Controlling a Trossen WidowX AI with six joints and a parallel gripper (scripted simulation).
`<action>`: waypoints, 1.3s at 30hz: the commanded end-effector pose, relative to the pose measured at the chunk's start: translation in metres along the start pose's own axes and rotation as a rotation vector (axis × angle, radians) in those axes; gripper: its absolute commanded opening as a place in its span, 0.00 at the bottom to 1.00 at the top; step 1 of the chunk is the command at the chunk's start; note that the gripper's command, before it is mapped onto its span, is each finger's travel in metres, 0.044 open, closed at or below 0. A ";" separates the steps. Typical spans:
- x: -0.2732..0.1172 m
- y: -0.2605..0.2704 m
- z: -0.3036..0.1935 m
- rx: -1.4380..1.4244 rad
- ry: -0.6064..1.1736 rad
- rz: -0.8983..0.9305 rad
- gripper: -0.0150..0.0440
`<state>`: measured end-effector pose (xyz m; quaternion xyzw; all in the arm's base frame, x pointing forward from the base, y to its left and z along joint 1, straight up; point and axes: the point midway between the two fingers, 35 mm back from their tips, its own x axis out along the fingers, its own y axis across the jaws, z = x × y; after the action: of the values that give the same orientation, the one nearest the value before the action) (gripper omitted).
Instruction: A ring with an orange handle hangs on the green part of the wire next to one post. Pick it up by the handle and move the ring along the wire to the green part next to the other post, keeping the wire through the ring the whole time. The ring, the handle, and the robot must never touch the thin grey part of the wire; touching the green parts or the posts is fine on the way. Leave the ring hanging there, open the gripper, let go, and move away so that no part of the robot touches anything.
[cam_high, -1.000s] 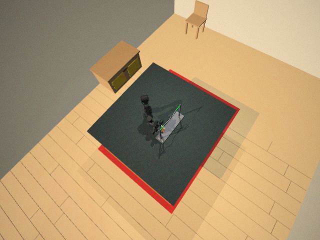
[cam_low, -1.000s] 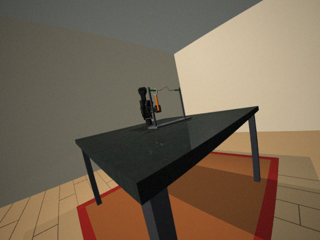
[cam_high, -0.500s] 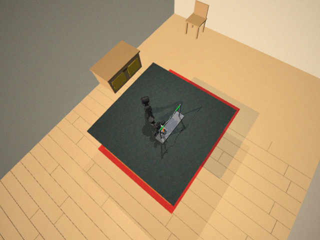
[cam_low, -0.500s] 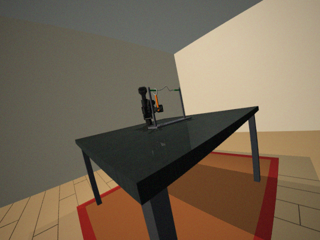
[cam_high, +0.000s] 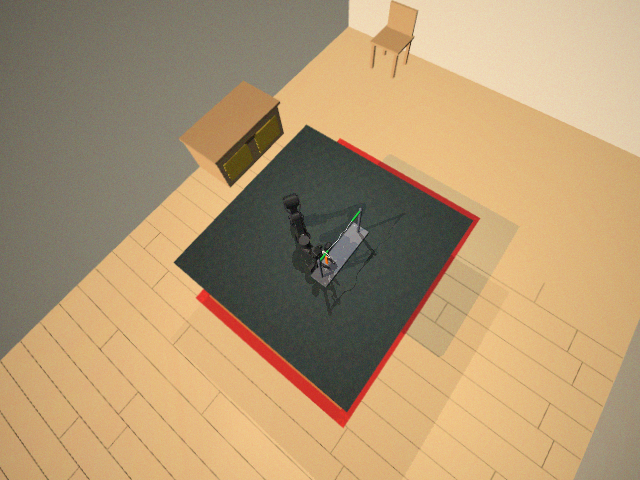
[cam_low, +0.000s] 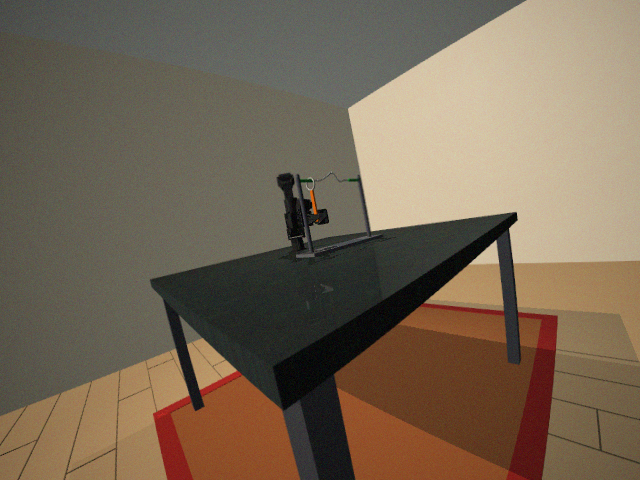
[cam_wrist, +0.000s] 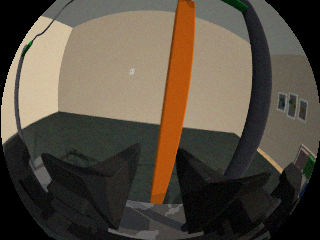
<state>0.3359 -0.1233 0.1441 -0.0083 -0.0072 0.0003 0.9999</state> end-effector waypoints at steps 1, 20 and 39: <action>0.001 -0.001 0.001 0.005 -0.003 -0.005 0.53; 0.000 0.000 0.000 0.000 0.000 0.000 0.12; 0.001 -0.001 0.013 0.004 -0.001 -0.006 0.00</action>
<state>0.3359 -0.1231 0.1496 -0.0063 -0.0047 0.0002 1.0000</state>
